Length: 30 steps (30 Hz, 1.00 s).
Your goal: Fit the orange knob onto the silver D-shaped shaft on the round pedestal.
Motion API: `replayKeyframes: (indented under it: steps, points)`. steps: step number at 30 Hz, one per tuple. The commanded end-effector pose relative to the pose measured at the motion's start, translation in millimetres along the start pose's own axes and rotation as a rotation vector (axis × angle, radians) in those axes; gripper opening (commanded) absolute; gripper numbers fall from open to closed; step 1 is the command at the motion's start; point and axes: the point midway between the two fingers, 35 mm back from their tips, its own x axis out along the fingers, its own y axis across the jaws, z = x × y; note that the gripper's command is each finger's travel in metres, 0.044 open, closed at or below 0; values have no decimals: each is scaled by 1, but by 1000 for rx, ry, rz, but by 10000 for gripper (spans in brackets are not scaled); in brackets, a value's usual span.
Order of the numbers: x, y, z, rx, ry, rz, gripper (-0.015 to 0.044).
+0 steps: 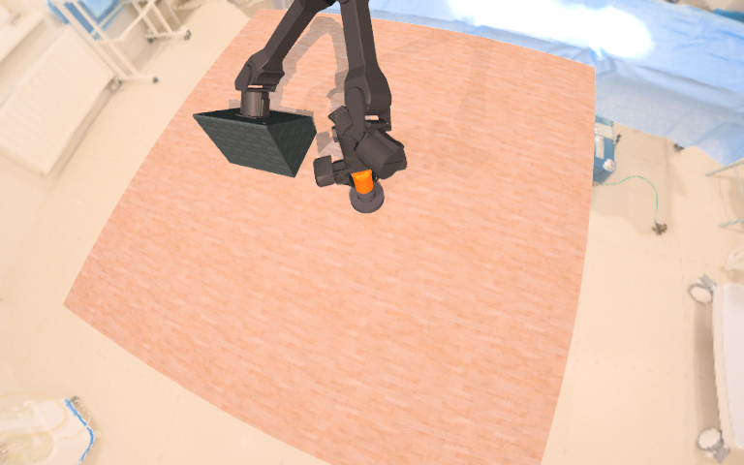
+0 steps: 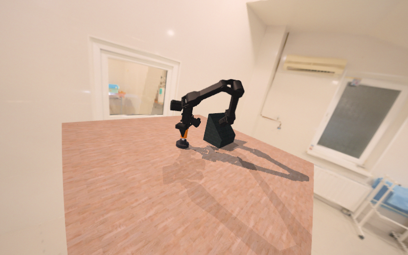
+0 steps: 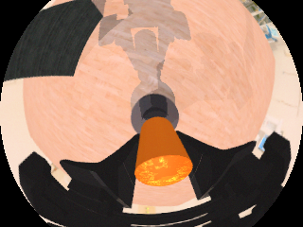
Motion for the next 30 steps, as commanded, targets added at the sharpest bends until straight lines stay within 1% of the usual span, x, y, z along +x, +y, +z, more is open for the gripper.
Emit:
replayKeyframes:
  steps: [1,6,30]
  points:
    - [-3,-1,-2,-53,5,-3,0]
    - [-2,-1,-4,-208,5,-2,0]
    - [3,0,-1,-208,5,-3,0]
